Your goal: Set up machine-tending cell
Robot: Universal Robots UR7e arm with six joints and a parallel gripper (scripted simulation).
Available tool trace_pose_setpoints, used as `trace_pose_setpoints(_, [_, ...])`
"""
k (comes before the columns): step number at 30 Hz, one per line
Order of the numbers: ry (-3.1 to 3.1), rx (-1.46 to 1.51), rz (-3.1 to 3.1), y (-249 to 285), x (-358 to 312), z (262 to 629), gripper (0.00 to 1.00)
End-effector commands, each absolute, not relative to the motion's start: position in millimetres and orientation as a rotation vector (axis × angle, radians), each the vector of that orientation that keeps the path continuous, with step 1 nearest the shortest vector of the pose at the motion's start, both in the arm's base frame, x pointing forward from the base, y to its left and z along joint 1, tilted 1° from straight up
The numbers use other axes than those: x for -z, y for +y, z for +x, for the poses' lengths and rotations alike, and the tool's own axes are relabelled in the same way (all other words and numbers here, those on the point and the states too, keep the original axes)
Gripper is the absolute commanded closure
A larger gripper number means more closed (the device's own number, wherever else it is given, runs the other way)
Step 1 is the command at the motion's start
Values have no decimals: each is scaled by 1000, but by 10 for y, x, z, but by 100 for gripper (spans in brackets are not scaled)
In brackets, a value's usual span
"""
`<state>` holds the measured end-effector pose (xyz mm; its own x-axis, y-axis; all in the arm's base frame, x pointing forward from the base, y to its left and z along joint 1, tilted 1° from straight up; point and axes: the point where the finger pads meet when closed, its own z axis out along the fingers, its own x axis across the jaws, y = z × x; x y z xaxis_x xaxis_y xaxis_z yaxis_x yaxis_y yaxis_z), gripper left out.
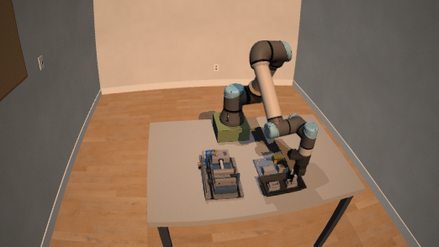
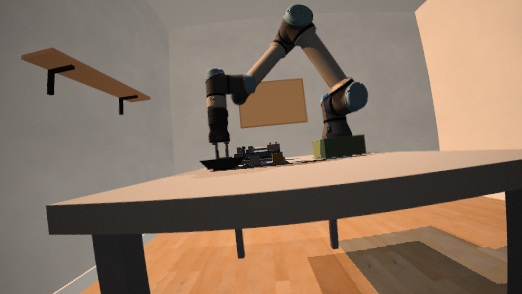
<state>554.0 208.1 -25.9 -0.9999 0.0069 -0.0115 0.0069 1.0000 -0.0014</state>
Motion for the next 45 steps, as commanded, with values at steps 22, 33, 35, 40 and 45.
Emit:
trace_pose_setpoints(22, [3133,4,12,2068,275,5526,0])
trace_pose_setpoints(33, [3133,4,12,2068,275,5526,0])
trace_pose_setpoints(35, [3133,4,12,2068,275,5526,0])
trace_pose_setpoints(40, [3130,3,12,2070,230,5536,0])
trace_pose_setpoints(45, [3126,2,12,2074,113,5555,0])
